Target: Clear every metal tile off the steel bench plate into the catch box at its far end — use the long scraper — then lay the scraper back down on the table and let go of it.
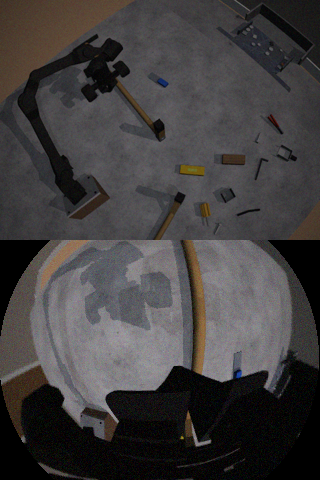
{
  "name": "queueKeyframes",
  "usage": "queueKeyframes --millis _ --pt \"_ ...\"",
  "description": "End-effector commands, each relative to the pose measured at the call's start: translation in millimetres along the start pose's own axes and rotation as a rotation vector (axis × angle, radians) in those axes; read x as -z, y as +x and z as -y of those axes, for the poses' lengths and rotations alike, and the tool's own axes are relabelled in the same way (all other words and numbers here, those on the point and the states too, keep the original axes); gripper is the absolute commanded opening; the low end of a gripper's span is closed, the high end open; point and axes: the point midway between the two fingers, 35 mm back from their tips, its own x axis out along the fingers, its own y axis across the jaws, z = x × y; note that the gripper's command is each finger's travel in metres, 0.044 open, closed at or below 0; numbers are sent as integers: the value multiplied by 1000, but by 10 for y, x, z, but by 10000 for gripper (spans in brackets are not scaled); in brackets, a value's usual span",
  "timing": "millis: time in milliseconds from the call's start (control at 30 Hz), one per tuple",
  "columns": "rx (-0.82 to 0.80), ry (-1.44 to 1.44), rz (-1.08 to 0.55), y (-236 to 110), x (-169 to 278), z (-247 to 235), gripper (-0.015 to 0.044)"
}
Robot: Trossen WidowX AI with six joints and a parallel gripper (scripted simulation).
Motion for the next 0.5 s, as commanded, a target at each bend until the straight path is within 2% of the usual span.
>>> queueKeyframes --millis 0,467 --pt "-3 10 -3 113 12 -17 0" --pt "-11 21 5 473 -3 -89 0"
